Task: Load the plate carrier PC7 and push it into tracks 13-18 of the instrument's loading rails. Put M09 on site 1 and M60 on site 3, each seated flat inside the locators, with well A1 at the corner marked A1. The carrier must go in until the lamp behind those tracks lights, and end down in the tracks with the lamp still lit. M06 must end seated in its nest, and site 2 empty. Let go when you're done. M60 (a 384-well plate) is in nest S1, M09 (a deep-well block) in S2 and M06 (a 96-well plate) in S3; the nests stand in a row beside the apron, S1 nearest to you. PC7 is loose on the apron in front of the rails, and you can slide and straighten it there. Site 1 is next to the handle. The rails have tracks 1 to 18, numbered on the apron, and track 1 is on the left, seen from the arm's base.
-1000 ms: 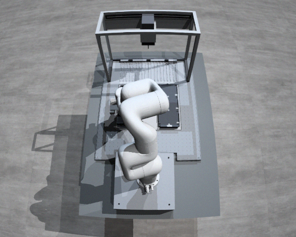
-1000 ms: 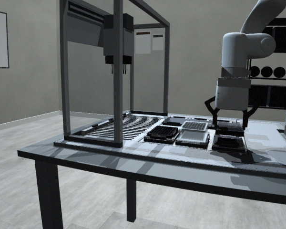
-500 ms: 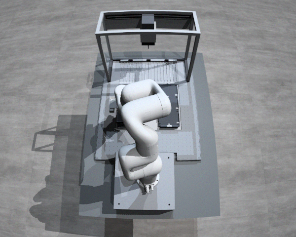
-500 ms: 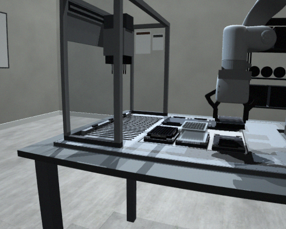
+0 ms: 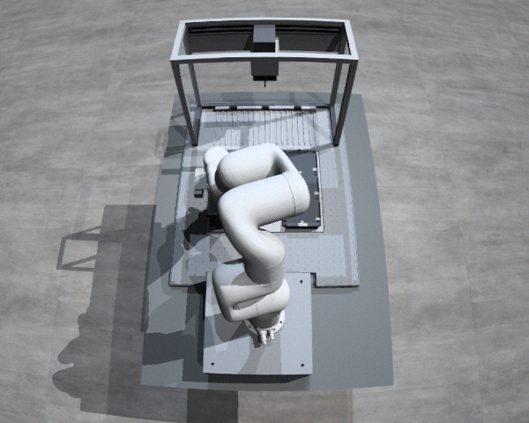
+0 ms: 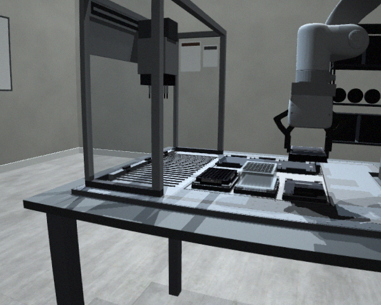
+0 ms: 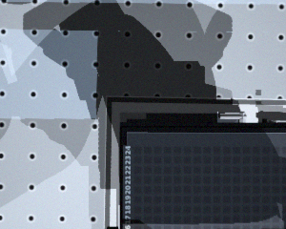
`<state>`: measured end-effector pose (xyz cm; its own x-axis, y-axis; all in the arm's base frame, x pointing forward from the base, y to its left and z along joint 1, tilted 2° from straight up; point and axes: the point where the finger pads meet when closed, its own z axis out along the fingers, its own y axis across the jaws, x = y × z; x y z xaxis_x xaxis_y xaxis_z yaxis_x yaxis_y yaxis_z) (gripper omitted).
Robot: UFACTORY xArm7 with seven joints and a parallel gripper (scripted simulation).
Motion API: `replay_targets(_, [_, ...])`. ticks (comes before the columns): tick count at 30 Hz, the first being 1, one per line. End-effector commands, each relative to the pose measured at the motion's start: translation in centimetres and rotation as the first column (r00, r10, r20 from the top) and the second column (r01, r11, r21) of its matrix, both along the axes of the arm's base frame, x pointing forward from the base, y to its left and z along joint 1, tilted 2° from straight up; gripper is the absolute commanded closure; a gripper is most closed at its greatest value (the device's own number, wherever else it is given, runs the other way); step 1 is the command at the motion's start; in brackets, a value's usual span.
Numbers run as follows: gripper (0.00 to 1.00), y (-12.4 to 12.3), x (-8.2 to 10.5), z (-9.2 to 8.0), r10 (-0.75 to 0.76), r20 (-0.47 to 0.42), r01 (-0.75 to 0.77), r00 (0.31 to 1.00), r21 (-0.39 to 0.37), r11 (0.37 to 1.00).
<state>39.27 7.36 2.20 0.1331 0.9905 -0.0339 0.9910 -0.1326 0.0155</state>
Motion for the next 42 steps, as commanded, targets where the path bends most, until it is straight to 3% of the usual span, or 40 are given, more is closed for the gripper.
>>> replay_targets(1, [1.00, 0.1, 0.1, 1.0, 0.000, 0.004, 0.000, 1.000, 0.001, 1.000])
replay_targets(17, [1.00, 0.1, 0.1, 3.3, 0.000, 0.004, 0.000, 1.000, 0.001, 1.000])
replay_targets(30, [1.00, 0.1, 0.1, 3.3, 0.000, 0.004, 0.000, 1.000, 0.001, 1.000])
replay_targets(42, [1.00, -4.9, 3.3, 3.5, -0.017, 0.004, 0.017, 1.000, 0.001, 1.000])
